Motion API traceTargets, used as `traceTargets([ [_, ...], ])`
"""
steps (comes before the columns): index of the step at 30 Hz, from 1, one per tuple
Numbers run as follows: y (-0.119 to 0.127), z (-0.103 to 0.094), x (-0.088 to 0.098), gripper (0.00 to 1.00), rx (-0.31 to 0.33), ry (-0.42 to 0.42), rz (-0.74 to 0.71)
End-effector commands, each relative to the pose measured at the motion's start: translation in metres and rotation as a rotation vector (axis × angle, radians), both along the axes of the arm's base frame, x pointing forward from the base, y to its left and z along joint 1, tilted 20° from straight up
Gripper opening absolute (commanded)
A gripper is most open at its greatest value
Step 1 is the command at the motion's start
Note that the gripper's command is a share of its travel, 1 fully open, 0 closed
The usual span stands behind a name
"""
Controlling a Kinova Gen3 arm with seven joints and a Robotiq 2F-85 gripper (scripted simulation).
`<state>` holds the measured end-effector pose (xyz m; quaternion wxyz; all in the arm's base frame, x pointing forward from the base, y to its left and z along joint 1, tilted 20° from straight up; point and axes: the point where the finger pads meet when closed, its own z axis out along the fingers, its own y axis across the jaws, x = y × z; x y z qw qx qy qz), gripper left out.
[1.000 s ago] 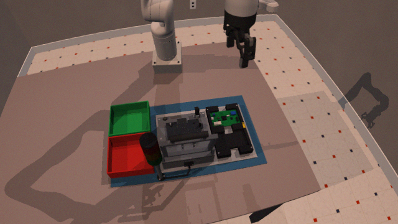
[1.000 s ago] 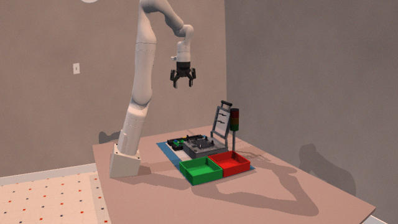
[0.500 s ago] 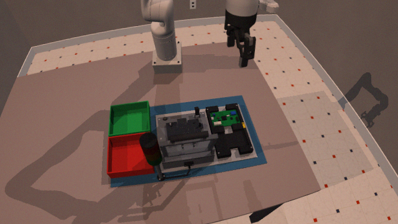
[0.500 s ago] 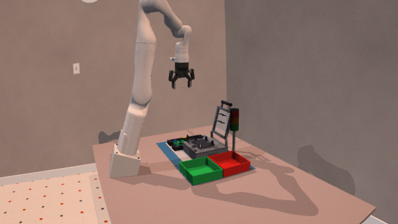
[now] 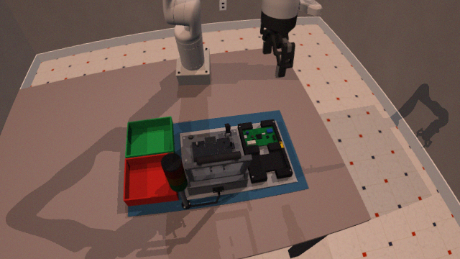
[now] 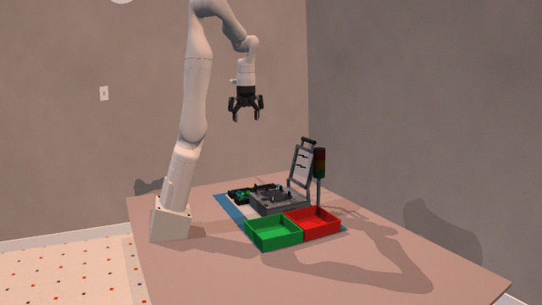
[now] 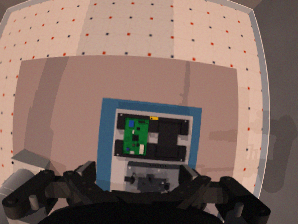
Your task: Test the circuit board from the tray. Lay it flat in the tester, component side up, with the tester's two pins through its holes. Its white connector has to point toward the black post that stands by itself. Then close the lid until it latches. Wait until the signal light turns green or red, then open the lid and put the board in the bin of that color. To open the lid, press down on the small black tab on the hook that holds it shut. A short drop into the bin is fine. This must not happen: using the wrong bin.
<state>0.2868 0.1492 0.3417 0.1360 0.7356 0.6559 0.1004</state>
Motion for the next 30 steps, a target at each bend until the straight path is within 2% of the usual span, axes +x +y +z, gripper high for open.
traceTargets([
  [1,0.0004,-0.0006,-0.0007,1.00,-0.002,0.000,-0.002],
  [30,0.0033,-0.0079,-0.0059,1.00,-0.008,-0.003,-0.036],
])
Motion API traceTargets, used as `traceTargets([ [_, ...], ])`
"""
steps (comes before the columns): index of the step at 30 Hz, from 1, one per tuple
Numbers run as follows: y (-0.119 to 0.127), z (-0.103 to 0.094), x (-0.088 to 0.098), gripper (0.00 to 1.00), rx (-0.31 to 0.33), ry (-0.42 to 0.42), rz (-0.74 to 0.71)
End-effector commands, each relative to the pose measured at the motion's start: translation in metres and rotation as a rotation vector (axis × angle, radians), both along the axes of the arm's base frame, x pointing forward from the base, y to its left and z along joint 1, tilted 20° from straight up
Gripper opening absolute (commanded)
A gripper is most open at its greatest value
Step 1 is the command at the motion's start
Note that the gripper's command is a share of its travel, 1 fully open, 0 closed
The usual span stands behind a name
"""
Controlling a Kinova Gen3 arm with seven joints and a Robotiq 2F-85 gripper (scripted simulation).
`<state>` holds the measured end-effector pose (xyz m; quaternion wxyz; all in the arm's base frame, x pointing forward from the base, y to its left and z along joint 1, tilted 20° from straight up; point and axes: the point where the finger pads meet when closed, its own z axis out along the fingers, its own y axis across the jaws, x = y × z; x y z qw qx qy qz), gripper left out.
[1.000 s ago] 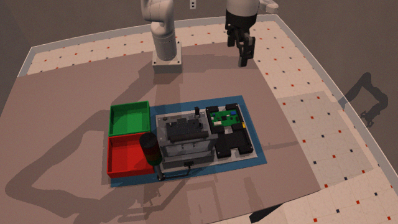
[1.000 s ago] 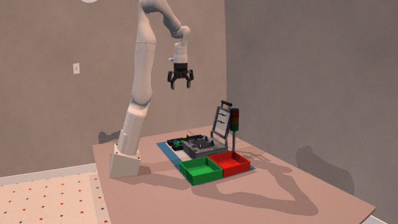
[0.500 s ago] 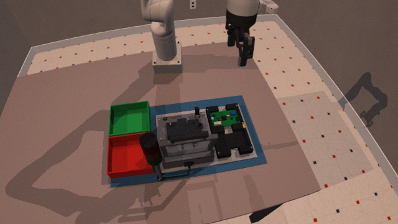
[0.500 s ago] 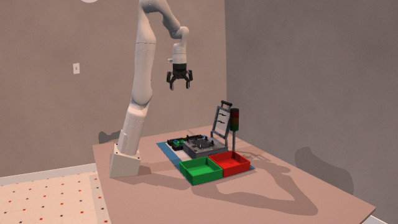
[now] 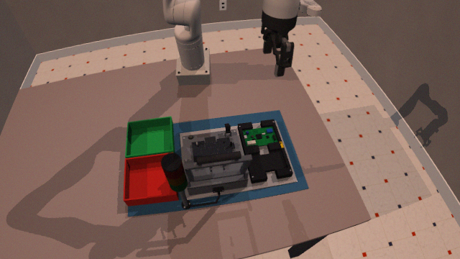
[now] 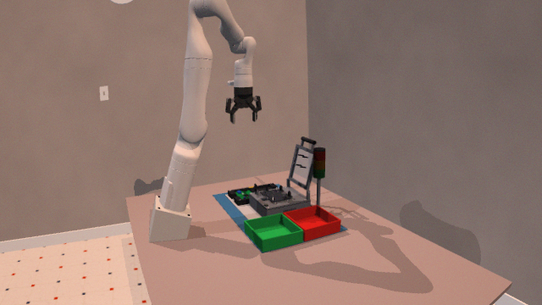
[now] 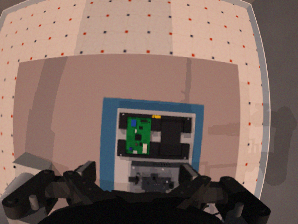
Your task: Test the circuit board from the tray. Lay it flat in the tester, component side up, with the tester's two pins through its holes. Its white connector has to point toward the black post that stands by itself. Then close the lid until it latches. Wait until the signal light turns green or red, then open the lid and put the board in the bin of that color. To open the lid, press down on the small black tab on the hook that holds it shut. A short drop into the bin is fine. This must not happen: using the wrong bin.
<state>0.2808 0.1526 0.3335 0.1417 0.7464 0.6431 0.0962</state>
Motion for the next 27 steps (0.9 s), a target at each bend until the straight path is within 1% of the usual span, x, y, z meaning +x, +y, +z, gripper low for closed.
traceTargets([
  [1,0.0000,0.0003,0.0002,1.00,0.000,-0.001,0.000],
  [27,0.0017,-0.0048,-0.0034,1.00,-0.005,-0.003,-0.024],
])
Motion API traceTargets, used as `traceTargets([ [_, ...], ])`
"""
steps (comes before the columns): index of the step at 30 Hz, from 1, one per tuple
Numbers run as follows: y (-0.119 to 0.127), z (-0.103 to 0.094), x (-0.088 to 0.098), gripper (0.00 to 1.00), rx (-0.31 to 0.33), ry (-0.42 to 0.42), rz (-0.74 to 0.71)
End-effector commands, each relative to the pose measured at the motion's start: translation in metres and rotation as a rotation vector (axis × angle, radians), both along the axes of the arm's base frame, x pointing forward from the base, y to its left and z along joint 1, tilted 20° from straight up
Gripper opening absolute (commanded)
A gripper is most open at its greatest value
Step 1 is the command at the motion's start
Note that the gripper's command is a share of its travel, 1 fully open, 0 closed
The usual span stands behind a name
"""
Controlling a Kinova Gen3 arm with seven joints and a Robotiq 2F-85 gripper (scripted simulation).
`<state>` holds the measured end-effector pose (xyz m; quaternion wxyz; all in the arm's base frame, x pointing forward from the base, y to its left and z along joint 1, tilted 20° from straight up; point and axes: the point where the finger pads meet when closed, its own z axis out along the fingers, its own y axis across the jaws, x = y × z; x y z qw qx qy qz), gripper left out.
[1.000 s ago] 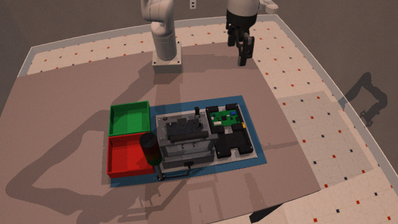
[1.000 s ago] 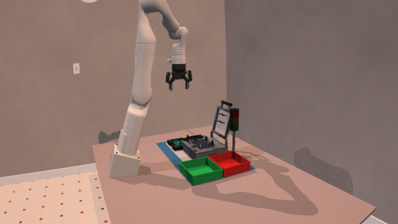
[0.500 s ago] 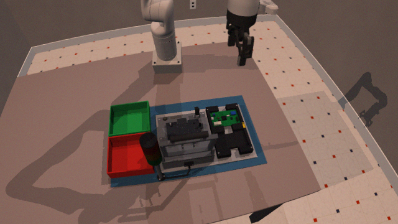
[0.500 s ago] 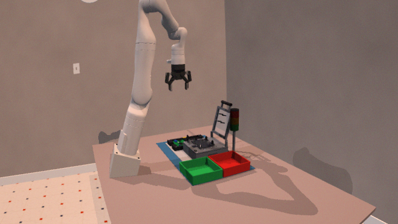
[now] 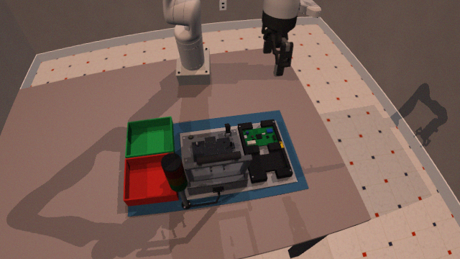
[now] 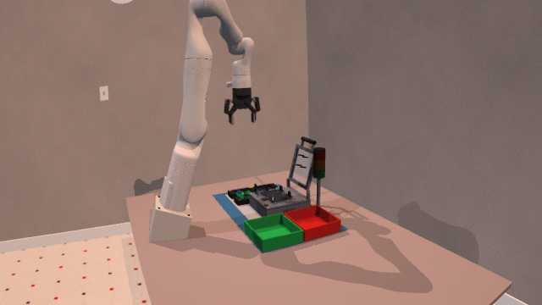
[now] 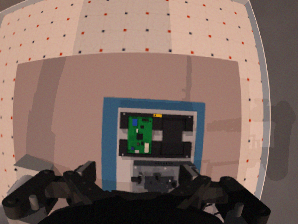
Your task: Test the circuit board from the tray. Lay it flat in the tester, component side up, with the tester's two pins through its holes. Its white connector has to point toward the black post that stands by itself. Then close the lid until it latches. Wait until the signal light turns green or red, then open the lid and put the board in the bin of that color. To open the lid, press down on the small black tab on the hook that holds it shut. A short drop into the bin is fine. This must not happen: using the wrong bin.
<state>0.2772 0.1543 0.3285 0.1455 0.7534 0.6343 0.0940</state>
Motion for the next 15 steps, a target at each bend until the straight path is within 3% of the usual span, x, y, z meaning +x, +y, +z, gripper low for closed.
traceTargets([
  [1,0.0002,-0.0003,-0.0002,1.00,0.000,-0.001,-0.003],
  [15,0.0005,-0.0013,-0.0009,1.00,-0.001,-0.002,-0.007],
])
